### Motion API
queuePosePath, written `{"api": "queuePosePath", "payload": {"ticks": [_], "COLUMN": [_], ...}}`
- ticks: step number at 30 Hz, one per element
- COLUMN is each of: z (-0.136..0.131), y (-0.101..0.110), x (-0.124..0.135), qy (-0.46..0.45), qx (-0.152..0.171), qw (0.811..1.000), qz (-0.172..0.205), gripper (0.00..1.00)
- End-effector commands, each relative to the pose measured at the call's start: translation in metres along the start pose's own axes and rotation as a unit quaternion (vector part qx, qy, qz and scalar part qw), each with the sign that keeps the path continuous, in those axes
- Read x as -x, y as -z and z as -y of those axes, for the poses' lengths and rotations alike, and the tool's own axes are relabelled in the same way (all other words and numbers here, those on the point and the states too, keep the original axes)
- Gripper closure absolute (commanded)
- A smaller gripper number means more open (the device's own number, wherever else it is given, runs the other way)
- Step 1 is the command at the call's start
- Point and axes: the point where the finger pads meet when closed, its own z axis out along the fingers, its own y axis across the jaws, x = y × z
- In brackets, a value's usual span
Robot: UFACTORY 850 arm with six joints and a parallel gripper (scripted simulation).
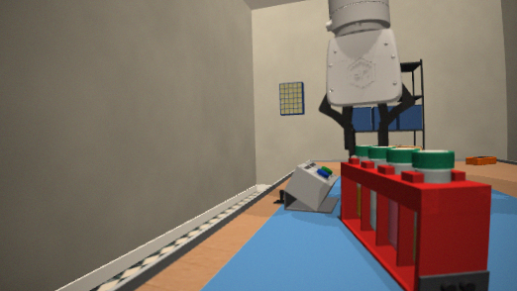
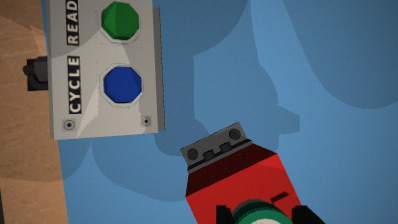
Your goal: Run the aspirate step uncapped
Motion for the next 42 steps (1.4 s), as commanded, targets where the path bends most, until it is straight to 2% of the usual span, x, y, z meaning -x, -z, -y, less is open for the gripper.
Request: {"api": "queuePosePath", "payload": {"ticks": [1,4,12,13,25,28,30,33,35,42], "z": [0.0,0.0,0.0,0.0,0.0,0.0,0.0,0.0,0.0,0.0], "y": [-0.0001,-0.0002,-0.0002,-0.0001,-0.0002,0.0003,0.0003,0.0003,0.0003,0.0003], "x": [-0.0001,-0.0001,-0.0001,-0.0001,-0.0001,-0.0002,-0.0002,-0.0002,-0.0002,-0.0002], "qy": [-0.11,-0.17,-0.17,-0.17,-0.17,-0.046,-0.01,-0.004,0.079,0.202], "qx": [-0.006,-0.005,-0.005,-0.005,-0.005,-0.008,-0.009,-0.009,-0.01,-0.013], "qw": [0.994,0.985,0.985,0.985,0.985,0.999,1.0,1.0,0.997,0.979], "qz": [0.023,0.023,0.023,0.023,0.023,0.022,0.022,0.022,0.021,0.02], "gripper": [1.0,1.0,1.0,0.54,0.54,0.54,0.54,0.54,0.54,0.54]}}
